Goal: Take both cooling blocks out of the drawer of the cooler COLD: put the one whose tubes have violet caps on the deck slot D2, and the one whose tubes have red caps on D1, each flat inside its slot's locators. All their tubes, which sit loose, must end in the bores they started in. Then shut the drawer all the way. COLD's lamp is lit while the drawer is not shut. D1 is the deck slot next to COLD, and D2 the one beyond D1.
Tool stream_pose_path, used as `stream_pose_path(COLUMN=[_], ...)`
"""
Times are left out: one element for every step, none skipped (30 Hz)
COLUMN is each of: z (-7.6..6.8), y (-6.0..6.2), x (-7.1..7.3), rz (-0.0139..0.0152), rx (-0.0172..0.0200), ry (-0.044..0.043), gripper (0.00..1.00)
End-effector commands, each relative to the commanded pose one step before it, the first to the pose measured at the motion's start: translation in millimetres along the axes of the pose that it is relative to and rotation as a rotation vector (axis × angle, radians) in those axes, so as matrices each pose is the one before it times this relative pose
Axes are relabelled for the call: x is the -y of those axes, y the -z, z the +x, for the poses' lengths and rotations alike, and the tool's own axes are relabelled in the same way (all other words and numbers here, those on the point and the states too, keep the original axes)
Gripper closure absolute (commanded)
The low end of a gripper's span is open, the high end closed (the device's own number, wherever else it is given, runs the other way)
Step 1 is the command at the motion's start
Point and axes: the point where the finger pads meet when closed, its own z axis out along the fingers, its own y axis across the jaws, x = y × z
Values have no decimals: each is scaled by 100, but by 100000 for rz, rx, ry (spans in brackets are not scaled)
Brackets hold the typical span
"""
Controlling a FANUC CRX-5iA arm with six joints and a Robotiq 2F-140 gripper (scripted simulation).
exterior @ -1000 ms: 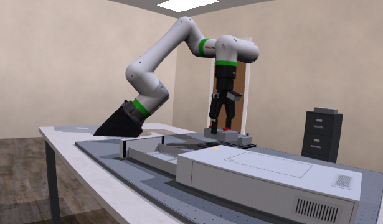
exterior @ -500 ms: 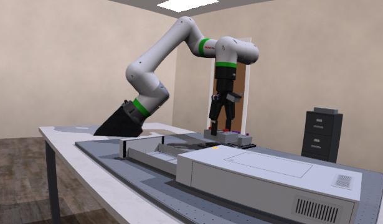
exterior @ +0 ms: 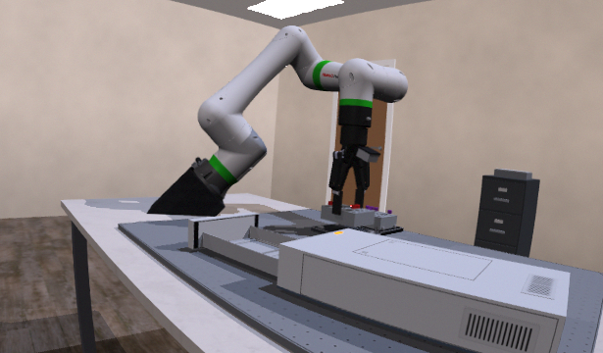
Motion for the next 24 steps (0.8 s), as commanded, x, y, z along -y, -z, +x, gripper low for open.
stream_pose_path(z=[44, 0, 0, 0, 0, 0, 0, 0, 0, 0, 0, 0, 0, 0, 0, 1, 2, 1, 1, 0, 0, 0, 0, 0], y=[43, -13, 0, 0, -12, -11, -11, -10, -10, -9, -9, 24, 24, 24, 24, 24, 23, 21, 19, 0, 0, 17, 16, 16], x=[-16, 0, 0, 0, 0, 0, 0, 0, 0, 0, 0, 0, 0, 0, 1, 1, 1, 1, 1, 0, 0, 0, 0, 0], rz=[-81, 0, 0, 0, 0, 0, 0, 0, 0, 0, 0, 0, 0, 0, 0, 0, 0, 0, 0, 0, 0, 0, 0, 0], rx=[-138, 0, 0, 0, 0, 0, 0, 0, 0, 0, 0, 0, 0, 0, 0, 0, 0, 0, 0, 0, 0, 0, 0, 0], ry=[46, 0, 0, 0, 0, 0, 0, 0, 0, 0, 0, 0, 0, 0, 2, 4, 4, 3, 2, 0, 0, 1, 1, 0], gripper=[90, 90, 90, 90, 90, 90, 90, 90, 90, 90, 90, 90, 90, 90, 90, 90, 90, 90, 90, 90, 90, 90, 90, 90])
